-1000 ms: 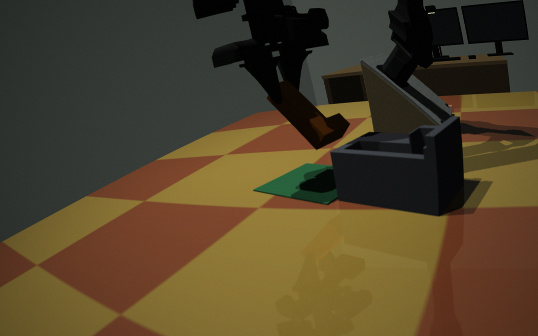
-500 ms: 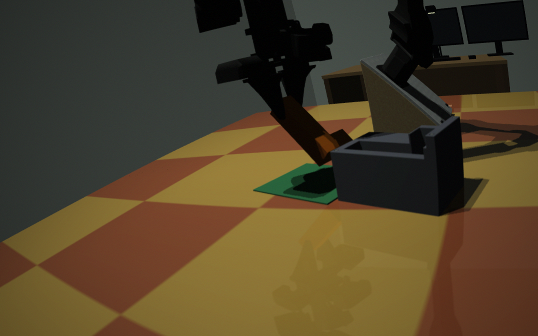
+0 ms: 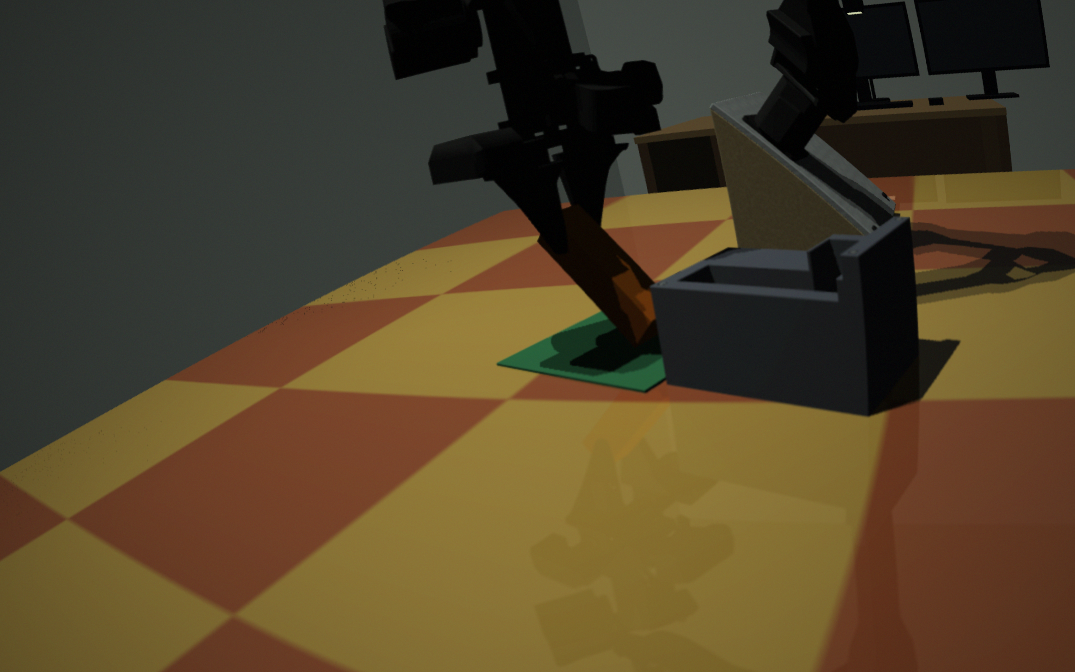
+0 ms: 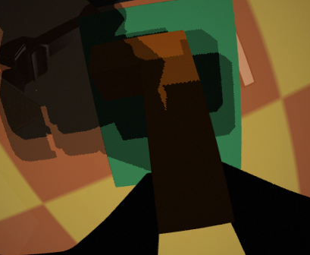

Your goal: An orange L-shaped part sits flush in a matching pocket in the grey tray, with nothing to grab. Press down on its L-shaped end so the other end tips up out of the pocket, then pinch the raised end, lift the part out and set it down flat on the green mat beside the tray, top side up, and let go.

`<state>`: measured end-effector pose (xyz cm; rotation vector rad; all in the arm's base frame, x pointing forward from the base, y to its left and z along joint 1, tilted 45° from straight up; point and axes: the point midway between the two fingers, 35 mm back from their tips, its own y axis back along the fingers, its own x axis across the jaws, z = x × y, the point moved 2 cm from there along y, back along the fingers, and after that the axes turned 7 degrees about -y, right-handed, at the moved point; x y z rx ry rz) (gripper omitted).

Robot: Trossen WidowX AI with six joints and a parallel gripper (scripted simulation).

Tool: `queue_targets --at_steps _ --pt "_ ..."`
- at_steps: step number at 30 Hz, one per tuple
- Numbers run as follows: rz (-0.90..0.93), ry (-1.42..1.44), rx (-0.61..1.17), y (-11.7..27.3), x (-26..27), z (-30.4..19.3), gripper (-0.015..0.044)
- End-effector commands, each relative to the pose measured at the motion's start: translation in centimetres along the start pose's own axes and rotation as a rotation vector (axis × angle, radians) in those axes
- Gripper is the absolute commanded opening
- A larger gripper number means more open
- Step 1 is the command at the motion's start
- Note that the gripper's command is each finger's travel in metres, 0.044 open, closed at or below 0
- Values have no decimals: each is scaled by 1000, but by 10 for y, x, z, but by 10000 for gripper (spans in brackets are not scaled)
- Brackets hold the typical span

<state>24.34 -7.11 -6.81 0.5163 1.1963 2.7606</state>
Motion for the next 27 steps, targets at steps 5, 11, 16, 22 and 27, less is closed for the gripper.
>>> queue_targets --at_steps 5,11,16,22,27 --pt "-2 -4 -4 -4 0 0 0" --pt "1 -1 -1 -4 0 0 26" --pt "1 -1 -1 -4 0 0 158" --pt "0 -2 0 11 -2 -1 315" --pt "-2 -5 0 74 -2 -1 400"
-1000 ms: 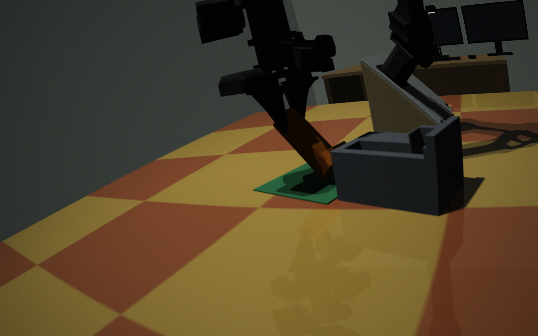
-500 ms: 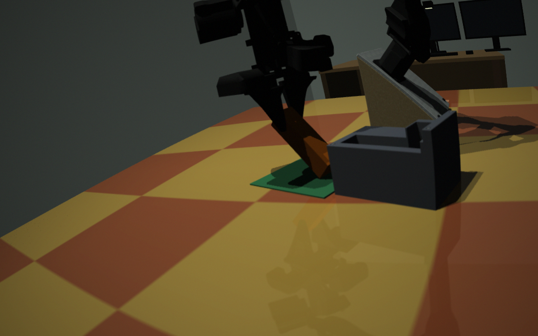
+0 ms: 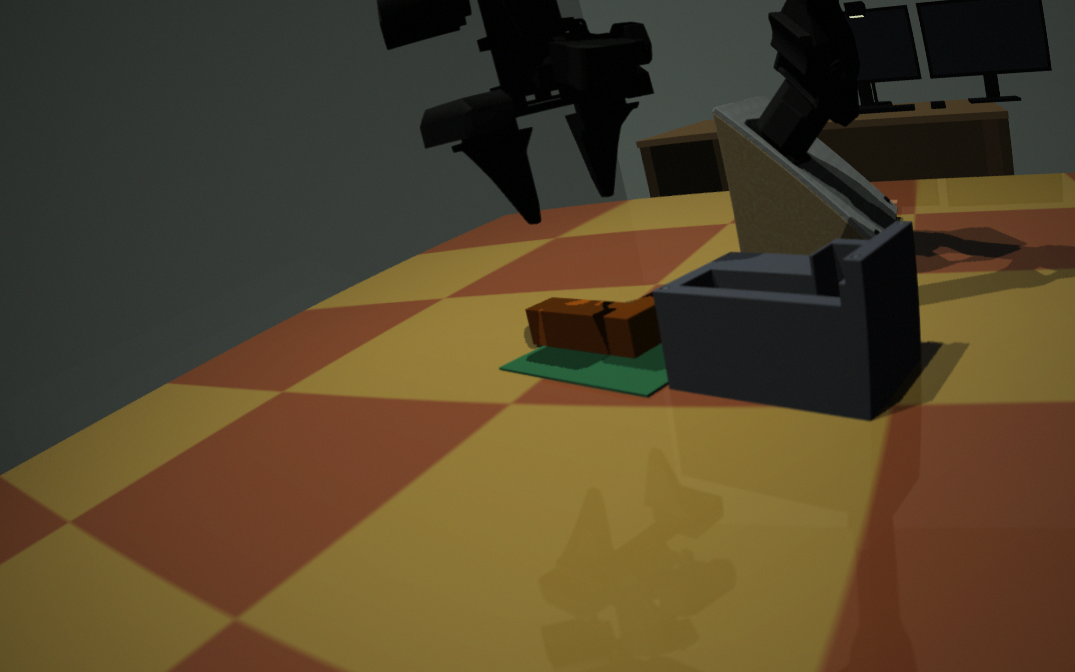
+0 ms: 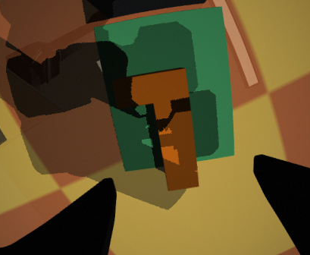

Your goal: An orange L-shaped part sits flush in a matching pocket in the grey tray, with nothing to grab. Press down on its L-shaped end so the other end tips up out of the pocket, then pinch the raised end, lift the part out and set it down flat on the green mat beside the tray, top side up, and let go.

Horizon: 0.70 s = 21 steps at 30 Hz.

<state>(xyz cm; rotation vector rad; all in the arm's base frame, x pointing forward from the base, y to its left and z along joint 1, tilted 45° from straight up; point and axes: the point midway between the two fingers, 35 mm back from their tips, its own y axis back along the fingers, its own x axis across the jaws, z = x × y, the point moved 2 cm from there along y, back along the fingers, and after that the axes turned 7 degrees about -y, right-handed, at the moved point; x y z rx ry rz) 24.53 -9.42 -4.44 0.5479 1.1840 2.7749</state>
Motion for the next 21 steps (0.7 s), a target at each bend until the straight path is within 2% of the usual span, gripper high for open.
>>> queue_targets --at_steps 1,21 --pt "-24 7 7 49 1 0 400" --pt "-42 5 8 47 -2 -1 400"
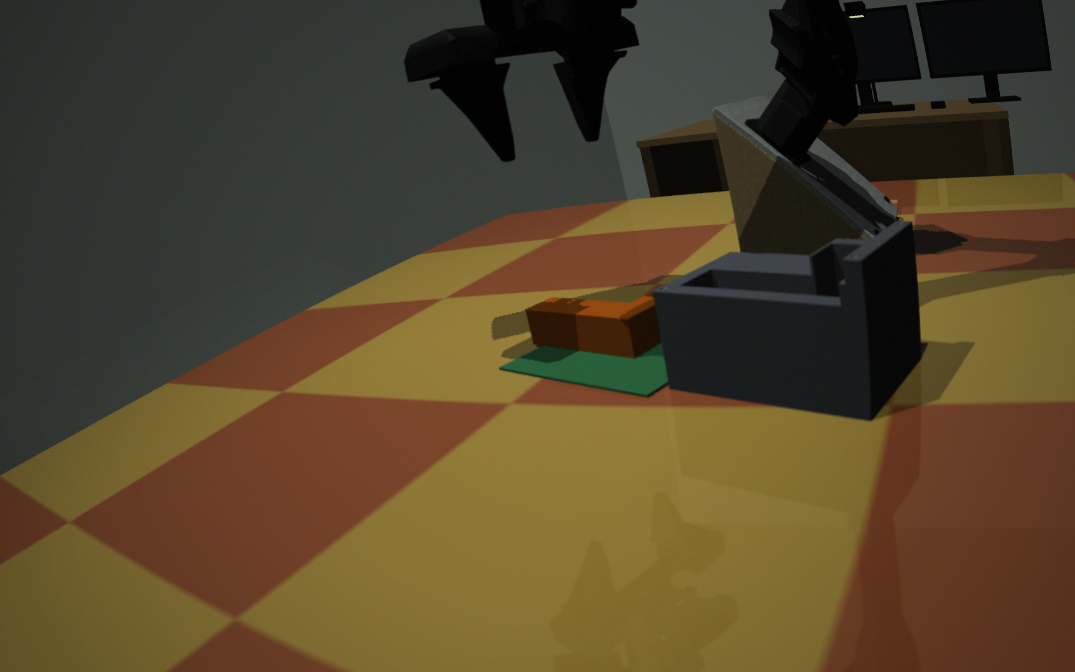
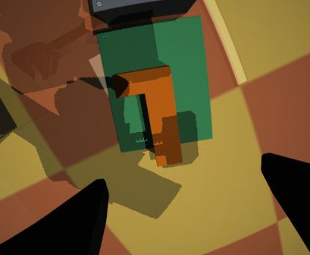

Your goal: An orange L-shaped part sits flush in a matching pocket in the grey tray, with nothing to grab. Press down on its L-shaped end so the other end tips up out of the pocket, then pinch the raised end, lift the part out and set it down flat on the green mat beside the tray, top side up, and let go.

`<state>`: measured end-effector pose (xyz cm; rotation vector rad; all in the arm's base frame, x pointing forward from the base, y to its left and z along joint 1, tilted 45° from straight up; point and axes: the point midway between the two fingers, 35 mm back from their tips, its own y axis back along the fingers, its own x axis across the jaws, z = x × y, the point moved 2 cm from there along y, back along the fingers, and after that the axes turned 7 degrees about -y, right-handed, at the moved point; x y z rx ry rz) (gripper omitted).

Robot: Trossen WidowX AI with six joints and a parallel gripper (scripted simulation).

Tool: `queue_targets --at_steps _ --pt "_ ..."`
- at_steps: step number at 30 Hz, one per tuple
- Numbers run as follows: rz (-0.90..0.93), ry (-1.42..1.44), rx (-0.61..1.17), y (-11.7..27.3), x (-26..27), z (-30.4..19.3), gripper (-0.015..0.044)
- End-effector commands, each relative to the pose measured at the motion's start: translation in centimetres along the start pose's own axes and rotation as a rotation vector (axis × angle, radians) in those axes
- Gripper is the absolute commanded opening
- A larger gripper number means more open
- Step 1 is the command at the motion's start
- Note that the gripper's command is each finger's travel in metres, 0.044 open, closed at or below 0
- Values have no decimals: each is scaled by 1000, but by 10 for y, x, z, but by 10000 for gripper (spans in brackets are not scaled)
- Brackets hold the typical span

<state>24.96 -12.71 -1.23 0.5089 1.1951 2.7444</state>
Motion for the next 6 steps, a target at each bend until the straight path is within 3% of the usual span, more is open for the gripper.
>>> queue_targets --at_steps 1,6 --pt "-3 -3 0 0 0 0 400" --pt "-3 -3 0 0 0 0 400"
